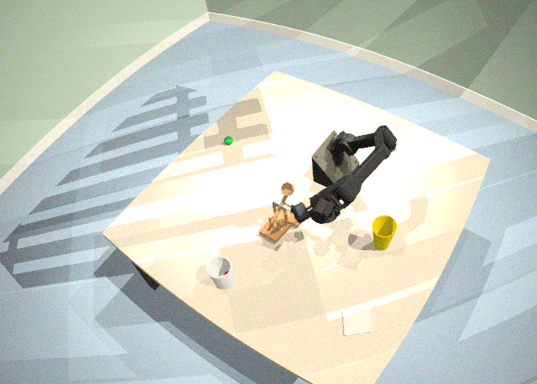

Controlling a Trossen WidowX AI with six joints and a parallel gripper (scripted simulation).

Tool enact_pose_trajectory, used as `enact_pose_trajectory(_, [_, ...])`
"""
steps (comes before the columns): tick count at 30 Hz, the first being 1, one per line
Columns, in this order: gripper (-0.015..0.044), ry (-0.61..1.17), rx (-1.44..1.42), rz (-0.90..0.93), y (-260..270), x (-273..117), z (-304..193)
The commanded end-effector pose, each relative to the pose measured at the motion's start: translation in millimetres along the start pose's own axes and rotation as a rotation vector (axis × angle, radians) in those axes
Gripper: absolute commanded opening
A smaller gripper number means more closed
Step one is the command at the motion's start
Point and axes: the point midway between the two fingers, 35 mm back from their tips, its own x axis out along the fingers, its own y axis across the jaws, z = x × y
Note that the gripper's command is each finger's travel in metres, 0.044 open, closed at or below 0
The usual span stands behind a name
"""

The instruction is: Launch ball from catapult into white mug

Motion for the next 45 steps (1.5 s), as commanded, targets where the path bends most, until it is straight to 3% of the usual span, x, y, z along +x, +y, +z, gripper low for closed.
enact_pose_trajectory(1, [0.044, -0.07, 0.143, -0.032, -26, 2, -1])
enact_pose_trajectory(24, [0.044, -0.483, 0.796, -0.104, -157, 6, -26])
enact_pose_trajectory(45, [0.044, -0.937, 1.291, -0.023, -252, -3, -111])
